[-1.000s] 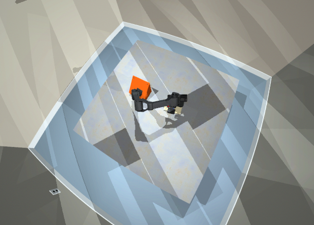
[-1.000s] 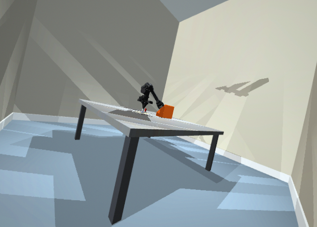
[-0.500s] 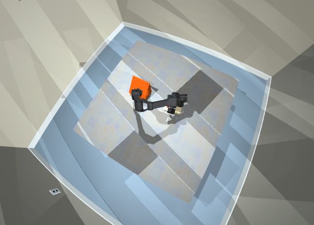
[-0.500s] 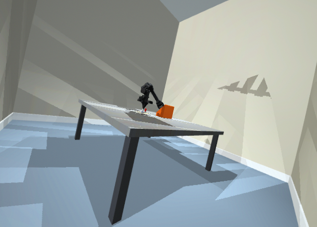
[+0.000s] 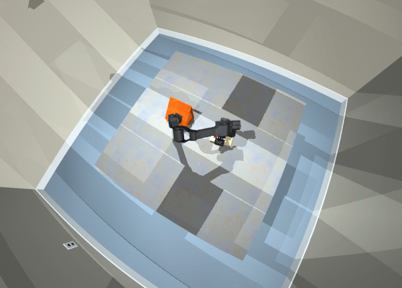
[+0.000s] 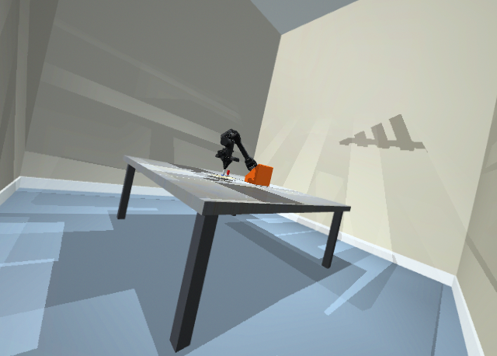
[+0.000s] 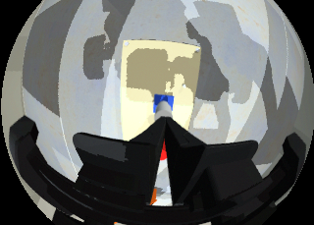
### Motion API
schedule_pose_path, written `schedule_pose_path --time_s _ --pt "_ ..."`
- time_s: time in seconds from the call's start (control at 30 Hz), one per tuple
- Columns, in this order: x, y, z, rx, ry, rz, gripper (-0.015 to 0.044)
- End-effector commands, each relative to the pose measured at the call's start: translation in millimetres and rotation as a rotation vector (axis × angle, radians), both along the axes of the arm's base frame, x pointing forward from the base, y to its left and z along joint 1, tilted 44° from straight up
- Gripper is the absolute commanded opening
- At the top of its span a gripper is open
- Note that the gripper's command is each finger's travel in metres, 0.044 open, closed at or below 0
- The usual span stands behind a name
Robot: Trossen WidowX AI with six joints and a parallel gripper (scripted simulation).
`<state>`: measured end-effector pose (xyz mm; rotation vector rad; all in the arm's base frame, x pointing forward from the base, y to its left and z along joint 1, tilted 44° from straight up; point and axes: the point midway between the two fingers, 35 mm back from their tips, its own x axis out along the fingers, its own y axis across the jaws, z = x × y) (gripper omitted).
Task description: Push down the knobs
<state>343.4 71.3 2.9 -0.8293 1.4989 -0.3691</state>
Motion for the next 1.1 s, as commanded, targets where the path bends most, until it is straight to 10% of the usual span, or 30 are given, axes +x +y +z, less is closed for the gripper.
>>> schedule_pose_path --time_s 0.0,0.37,0.63,1.07 --pt "-1 6 4 0.001 0.000 0.000 0.0000" --pt "-3 4 4 -0.002 0.000 0.002 0.0236" --pt "-107 12 19 0.005 0.013 0.010 0.0440" --pt "-143 5 22 0.001 0.011 0.000 0.0440"
